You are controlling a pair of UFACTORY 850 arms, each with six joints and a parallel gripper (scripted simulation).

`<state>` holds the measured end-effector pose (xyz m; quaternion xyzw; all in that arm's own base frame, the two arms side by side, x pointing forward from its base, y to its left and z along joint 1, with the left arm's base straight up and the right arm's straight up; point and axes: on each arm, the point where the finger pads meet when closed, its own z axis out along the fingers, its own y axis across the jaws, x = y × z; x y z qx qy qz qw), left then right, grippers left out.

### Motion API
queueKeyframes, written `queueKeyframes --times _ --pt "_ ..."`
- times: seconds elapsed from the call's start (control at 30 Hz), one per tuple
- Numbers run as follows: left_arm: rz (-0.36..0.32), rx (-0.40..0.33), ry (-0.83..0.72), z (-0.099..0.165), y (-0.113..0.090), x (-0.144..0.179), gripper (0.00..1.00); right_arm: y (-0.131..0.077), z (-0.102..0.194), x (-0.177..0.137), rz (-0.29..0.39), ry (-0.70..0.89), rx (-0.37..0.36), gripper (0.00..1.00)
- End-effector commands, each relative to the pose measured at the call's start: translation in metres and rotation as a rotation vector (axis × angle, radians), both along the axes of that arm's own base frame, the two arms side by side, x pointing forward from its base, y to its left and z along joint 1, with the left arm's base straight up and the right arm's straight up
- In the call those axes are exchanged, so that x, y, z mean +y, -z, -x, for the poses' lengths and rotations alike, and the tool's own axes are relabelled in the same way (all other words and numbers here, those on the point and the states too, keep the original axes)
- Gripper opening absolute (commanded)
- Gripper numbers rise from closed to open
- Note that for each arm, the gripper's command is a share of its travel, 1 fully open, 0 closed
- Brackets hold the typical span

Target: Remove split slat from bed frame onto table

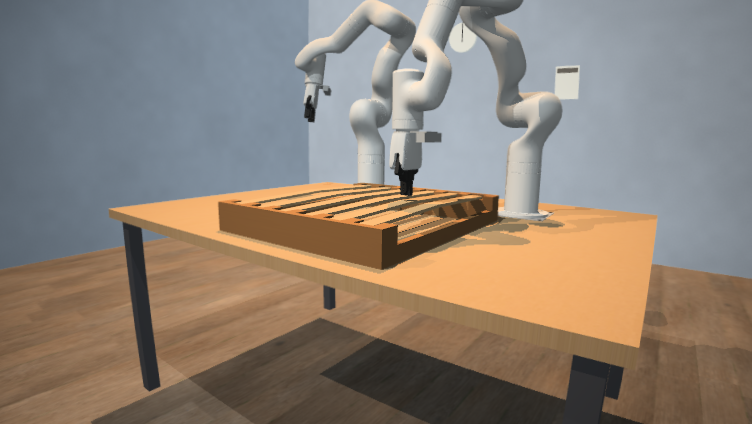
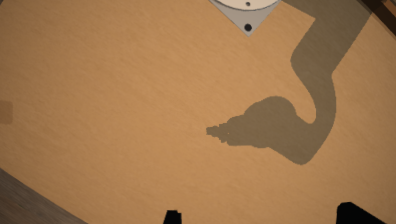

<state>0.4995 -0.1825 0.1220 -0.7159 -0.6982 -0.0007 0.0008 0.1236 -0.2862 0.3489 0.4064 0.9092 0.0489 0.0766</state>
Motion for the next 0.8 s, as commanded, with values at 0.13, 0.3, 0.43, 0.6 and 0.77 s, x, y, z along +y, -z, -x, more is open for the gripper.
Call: queueKeyframes --times 0.13,0.3,0.43,0.6,0.77 --pt "0.001 -0.002 0.0 -0.0006 0.0012 -0.0013 0.0 -0.0007 -0.0002 -0.0006 0.002 0.0 -0.001 1.0" --pt "0.001 -0.002 0.0 -0.0006 0.0012 -0.0013 0.0 -0.0007 -0.0002 -0.0006 0.002 0.0 -0.001 1.0" --pt "0.001 -0.002 0.0 -0.0006 0.0012 -0.0013 0.0 -0.0007 -0.0002 -0.0006 0.002 0.0 -0.001 1.0" --pt "0.001 -0.002 0.0 -0.0006 0.0012 -0.0013 0.0 -0.0007 -0.0002 -0.0006 0.002 0.0 -0.001 1.0" --pt "0.001 -0.002 0.0 -0.0004 0.0032 -0.0012 0.0 -0.0007 -0.0002 -0.0006 0.002 0.0 -0.001 1.0"
